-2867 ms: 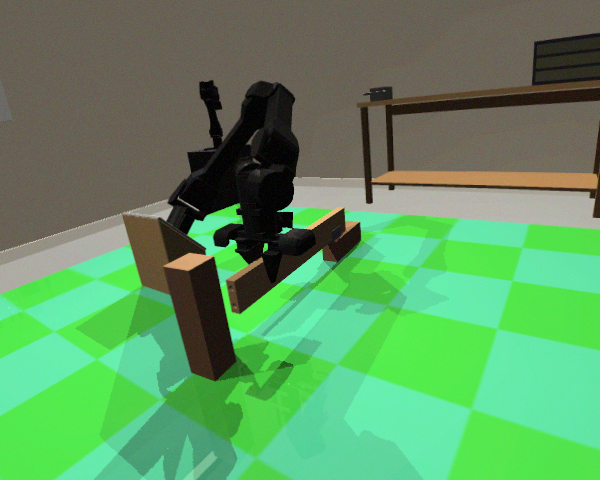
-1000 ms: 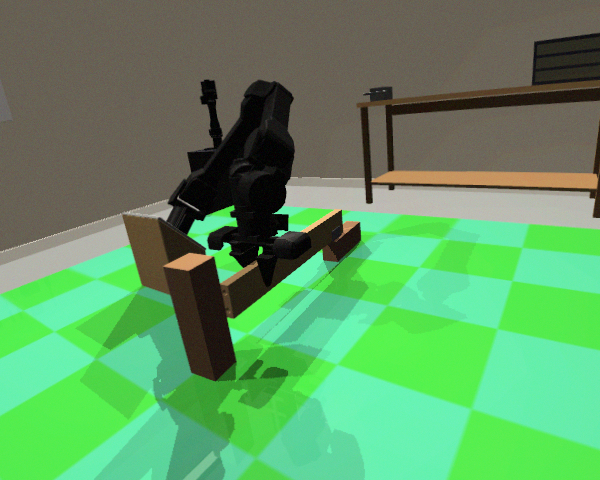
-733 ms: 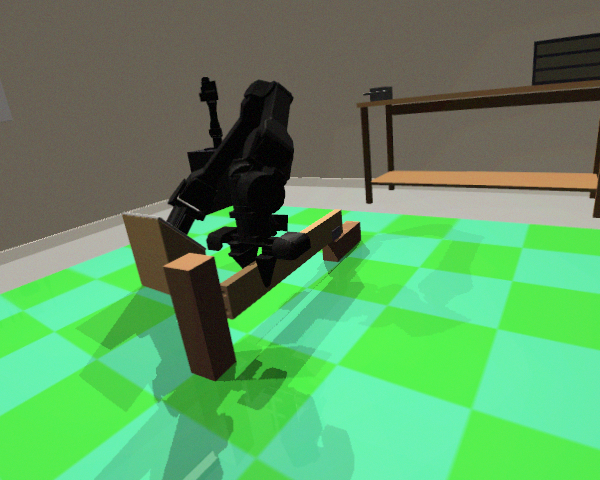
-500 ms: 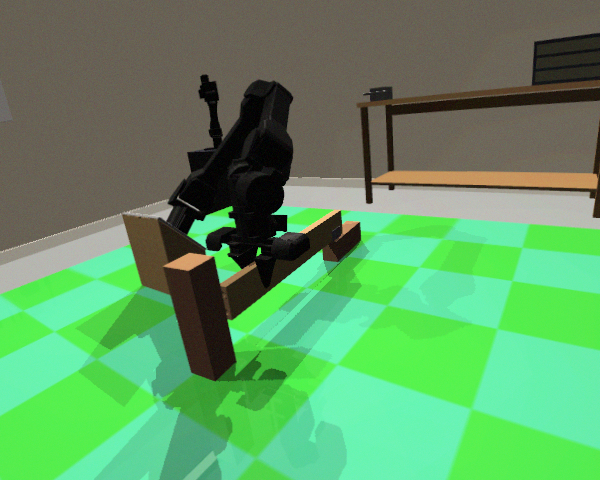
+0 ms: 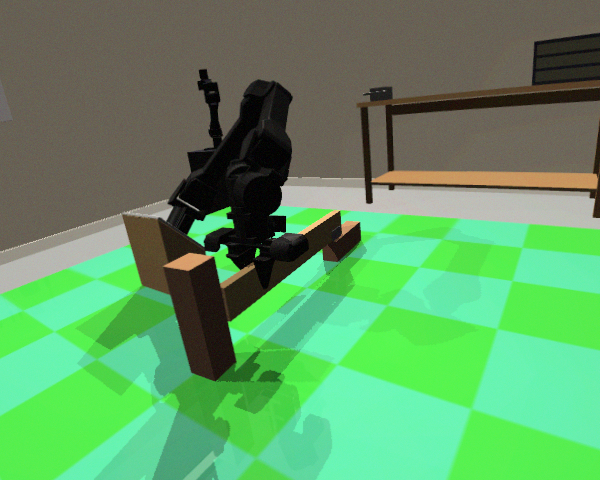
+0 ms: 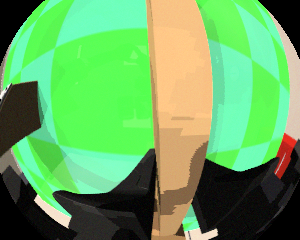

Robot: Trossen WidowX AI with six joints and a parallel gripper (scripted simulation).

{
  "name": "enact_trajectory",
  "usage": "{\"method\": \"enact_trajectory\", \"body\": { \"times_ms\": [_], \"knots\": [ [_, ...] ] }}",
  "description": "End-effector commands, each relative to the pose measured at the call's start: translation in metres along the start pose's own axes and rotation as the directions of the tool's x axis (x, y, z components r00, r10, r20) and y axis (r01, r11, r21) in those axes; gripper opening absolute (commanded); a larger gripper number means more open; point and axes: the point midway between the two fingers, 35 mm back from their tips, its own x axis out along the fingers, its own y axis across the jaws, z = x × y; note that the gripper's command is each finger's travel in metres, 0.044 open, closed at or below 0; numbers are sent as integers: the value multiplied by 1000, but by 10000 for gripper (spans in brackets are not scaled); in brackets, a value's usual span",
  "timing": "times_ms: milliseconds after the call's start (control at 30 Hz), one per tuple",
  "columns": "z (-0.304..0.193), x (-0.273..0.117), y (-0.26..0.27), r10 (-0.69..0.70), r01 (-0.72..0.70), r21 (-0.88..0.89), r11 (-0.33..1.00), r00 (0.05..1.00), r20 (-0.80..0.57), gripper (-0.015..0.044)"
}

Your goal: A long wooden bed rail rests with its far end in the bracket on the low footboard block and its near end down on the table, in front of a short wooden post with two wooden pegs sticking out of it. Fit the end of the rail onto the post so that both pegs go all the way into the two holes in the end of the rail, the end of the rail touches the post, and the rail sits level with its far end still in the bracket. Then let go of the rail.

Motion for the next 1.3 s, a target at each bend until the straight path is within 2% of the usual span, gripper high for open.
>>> {"method": "enact_trajectory", "body": {
  "times_ms": [0, 1267],
  "knots": [
    [-3, -2, 0, -6, 6, 0, 1000, 1000, -3, 0],
    [-14, -3, 0, -6, 6, 0, 1000, 1000, -3, 0]
  ]
}}
